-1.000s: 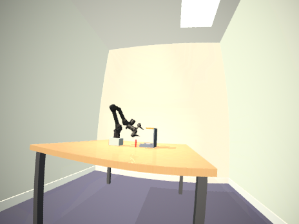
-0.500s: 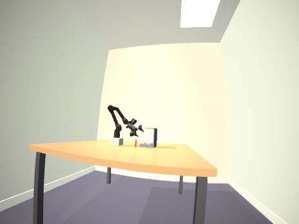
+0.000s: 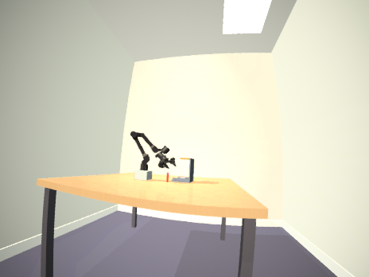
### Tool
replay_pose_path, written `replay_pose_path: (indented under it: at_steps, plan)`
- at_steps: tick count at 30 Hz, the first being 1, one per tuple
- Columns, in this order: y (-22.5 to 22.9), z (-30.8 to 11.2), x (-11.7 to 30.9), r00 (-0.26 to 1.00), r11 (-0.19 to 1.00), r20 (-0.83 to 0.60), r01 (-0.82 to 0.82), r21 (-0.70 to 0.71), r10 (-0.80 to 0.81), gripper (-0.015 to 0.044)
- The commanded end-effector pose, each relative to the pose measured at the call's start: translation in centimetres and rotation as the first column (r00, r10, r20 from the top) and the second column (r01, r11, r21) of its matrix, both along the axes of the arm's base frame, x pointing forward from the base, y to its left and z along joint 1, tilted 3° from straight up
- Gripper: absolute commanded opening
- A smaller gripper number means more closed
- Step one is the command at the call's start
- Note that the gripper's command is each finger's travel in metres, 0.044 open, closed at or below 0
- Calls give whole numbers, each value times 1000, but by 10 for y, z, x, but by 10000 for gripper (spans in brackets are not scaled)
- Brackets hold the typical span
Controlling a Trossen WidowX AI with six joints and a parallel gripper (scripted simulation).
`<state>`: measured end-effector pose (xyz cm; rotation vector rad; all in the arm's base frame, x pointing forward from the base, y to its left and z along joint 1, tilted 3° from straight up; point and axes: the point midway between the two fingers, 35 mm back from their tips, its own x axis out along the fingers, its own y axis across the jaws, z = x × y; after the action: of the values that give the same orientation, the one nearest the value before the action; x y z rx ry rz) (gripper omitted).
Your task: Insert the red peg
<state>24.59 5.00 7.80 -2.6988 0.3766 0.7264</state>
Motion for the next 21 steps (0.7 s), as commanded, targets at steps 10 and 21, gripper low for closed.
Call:
replay_pose_path:
  at_steps: [10, 21]
  plan:
    - [-26, -6, -4, 987, 976, -137, -109, -187, 84, 440]
    - [-23, -6, -9, 987, 976, -137, -109, -186, 84, 220]
